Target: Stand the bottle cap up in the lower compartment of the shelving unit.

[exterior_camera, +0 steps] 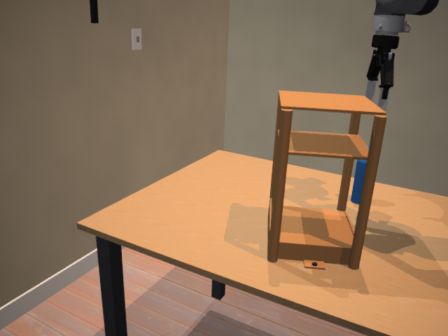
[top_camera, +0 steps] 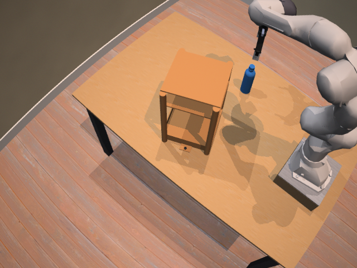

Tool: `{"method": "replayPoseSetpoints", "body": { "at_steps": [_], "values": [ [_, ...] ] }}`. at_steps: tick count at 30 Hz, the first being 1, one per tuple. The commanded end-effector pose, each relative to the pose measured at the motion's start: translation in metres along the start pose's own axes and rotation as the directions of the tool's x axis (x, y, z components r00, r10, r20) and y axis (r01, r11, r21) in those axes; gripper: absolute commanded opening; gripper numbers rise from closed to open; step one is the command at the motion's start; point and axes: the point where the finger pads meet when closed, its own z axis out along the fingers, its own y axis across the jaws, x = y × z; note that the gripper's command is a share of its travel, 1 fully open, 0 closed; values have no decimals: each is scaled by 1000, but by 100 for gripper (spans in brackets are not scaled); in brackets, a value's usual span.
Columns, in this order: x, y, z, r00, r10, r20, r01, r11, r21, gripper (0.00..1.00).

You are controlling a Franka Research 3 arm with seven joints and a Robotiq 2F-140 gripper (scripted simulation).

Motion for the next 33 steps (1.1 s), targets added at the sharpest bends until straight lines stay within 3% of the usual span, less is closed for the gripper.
{"method": "replayPoseSetpoints", "body": {
  "at_steps": [1, 15, 16, 21, 26, 33],
  "values": [
    [1, 2, 0, 1000, 21, -3, -21, 1000, -4, 100],
    [1, 2, 0, 1000, 21, -3, -21, 1000, -4, 100],
    [1, 2, 0, 1000, 21, -3, -21, 1000, -4, 44],
    [0, 1, 0, 1000, 16, 25, -16, 1000, -8, 44],
    [0, -1, 1, 976, -9, 219, 15, 999, -28, 44],
    [-1, -1, 2, 945, -23, 326, 38, 998, -41, 44]
  ]
}}
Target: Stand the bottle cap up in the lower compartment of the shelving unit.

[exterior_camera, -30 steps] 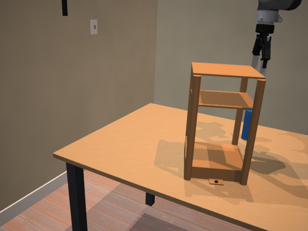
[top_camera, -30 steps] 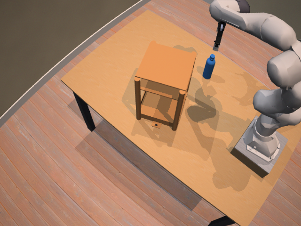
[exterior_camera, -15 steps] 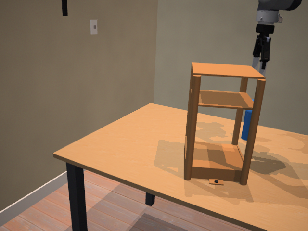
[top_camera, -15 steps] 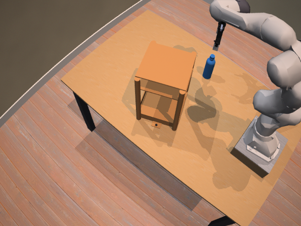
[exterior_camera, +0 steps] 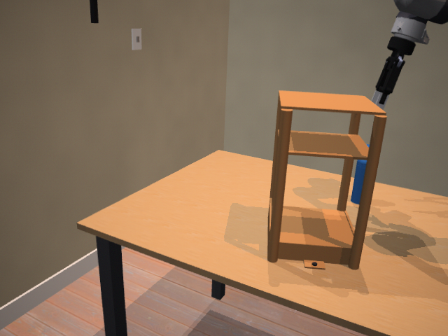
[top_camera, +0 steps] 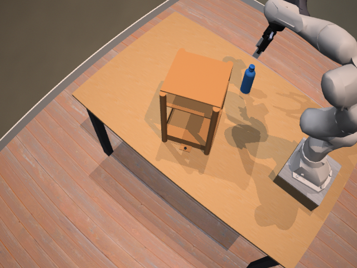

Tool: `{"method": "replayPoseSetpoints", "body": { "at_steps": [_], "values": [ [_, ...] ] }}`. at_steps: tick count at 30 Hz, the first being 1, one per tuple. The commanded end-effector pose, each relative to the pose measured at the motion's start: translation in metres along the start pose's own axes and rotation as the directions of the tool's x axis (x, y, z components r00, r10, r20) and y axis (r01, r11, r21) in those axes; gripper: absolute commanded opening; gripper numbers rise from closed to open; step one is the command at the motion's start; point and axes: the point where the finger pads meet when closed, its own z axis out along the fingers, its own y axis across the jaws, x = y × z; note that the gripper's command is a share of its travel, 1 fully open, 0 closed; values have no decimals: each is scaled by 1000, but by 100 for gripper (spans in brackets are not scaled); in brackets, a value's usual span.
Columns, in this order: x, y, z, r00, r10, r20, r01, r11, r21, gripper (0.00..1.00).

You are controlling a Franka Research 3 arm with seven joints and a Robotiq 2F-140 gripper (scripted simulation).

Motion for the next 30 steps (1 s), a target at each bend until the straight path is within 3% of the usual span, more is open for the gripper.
{"method": "replayPoseSetpoints", "body": {
  "at_steps": [1, 4, 6, 19, 21, 23, 30],
  "values": [
    [-9, -2, -1, 986, -133, 101, 133, 991, 1, 44],
    [-9, -2, 0, 984, -135, 118, 136, 991, -1, 44],
    [-9, -1, 0, 973, -144, 181, 149, 989, -11, 44],
    [-8, 1, 2, 911, -165, 378, 196, 980, -44, 44],
    [-8, 1, 2, 911, -165, 378, 196, 980, -44, 44],
    [-7, 1, 2, 886, -167, 432, 211, 976, -56, 44],
    [-7, 2, 3, 834, -169, 526, 237, 969, -65, 44]
  ]
}}
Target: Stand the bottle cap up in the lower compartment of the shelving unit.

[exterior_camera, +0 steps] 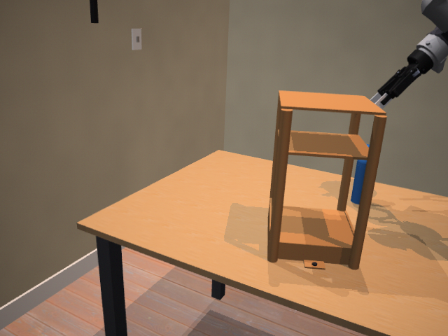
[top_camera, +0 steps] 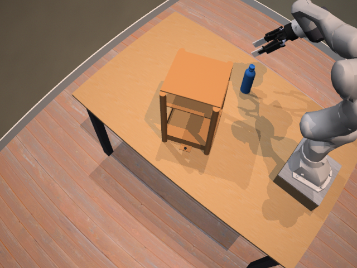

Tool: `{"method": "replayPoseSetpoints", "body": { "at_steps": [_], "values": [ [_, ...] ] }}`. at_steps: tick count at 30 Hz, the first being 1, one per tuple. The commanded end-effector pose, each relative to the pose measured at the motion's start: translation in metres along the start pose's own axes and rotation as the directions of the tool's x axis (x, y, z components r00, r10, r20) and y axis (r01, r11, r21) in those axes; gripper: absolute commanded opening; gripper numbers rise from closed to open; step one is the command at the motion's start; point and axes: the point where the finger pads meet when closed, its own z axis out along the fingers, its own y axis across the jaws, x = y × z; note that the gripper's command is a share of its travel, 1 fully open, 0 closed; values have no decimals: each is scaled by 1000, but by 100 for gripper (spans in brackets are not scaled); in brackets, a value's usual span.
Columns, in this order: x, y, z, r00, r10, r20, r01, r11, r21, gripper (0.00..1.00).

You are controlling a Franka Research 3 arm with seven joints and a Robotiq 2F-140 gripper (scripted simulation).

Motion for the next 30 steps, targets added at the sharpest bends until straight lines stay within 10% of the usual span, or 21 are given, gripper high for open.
{"method": "replayPoseSetpoints", "body": {
  "at_steps": [1, 30],
  "values": [
    [-4, 6, 3, 987, -139, 85, 142, 989, -29, 44],
    [-3, 5, 5, 837, -168, 521, 242, 967, -77, 44]
  ]
}}
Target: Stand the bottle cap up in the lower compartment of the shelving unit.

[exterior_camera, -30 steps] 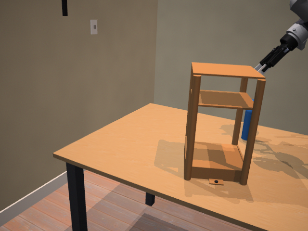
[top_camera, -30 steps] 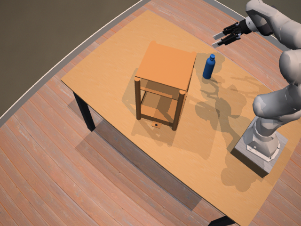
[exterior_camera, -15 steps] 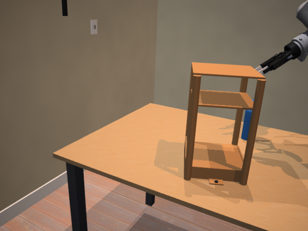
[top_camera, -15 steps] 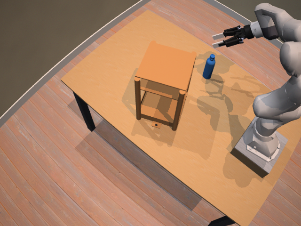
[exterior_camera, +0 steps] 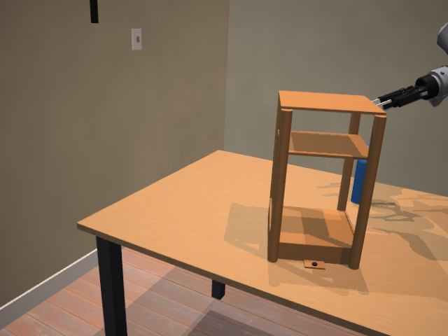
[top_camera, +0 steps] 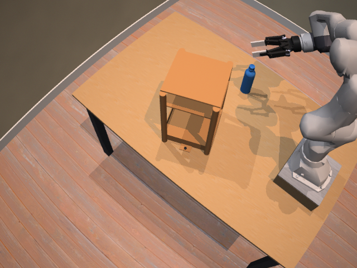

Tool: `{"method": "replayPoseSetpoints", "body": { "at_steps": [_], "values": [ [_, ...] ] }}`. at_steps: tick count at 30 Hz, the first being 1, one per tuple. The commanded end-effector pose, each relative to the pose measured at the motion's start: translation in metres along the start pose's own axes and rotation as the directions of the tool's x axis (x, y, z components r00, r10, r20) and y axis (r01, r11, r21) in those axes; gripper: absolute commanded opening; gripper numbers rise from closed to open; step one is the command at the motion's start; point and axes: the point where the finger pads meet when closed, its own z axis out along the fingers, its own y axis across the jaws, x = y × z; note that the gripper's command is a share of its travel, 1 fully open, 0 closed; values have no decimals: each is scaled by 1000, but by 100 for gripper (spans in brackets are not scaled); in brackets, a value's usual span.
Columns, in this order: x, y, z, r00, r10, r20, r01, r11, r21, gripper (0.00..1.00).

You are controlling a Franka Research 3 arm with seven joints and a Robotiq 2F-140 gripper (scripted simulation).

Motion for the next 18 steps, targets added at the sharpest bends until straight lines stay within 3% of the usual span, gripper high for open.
{"method": "replayPoseSetpoints", "body": {
  "at_steps": [1, 18],
  "values": [
    [-9, 7, 3, 987, -124, 103, 128, 991, -36, 44],
    [-8, 6, 4, 922, -148, 357, 184, 981, -68, 44]
  ]
}}
